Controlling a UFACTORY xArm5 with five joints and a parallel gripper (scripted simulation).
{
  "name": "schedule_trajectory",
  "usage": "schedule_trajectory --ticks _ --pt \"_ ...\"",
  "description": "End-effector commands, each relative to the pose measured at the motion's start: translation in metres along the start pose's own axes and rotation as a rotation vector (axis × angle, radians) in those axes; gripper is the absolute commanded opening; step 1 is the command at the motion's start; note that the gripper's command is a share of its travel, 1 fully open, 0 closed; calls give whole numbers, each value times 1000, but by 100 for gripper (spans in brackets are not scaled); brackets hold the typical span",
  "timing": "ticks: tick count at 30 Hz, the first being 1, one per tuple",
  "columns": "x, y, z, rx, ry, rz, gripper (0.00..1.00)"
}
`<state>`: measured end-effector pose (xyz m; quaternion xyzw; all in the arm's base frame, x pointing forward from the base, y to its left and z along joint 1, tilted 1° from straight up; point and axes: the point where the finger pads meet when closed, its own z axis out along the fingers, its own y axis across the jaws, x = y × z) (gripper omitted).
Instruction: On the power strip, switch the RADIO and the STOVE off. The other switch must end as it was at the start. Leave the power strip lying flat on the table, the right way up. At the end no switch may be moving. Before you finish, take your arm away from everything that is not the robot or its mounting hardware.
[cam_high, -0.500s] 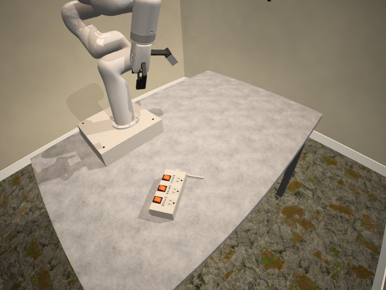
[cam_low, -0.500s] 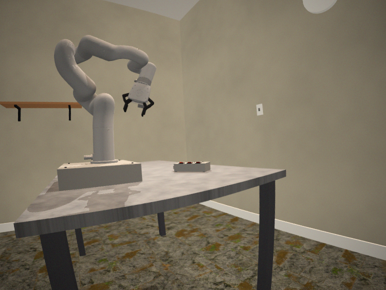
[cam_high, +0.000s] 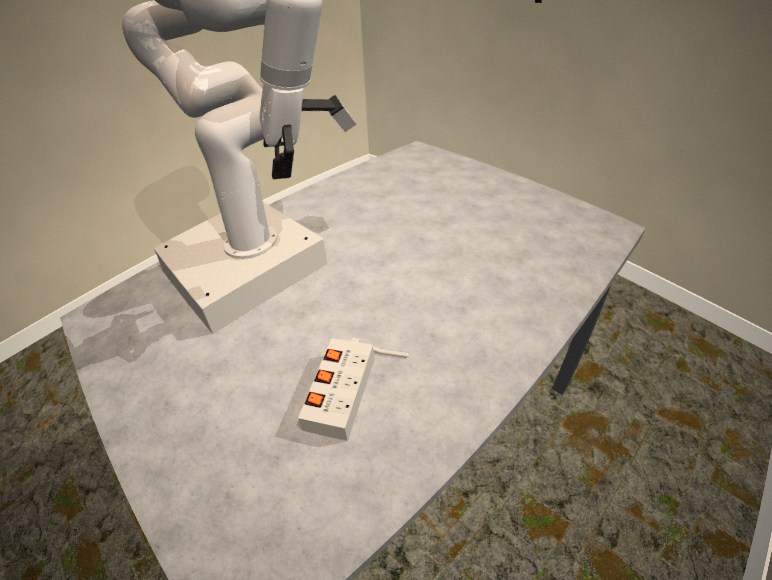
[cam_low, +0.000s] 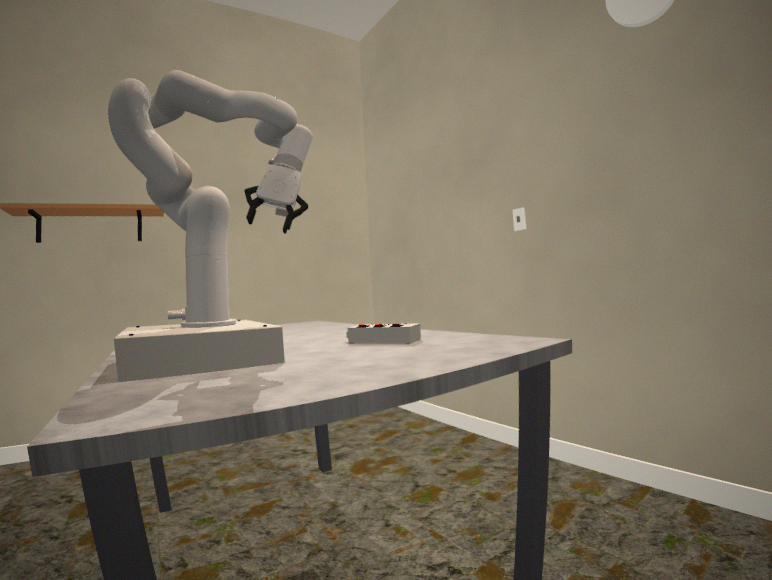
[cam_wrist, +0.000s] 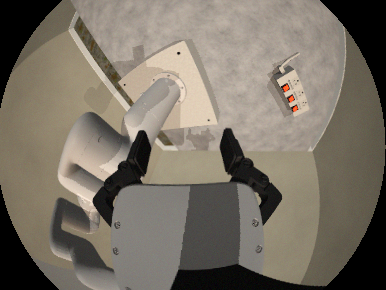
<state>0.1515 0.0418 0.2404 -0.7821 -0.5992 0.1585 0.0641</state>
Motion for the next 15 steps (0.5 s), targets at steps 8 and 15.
schedule_trajectory --ticks 8,15 --pt "0 0 -1 -2 1 0 0" --pt "0 0 -1 -2 1 0 0"
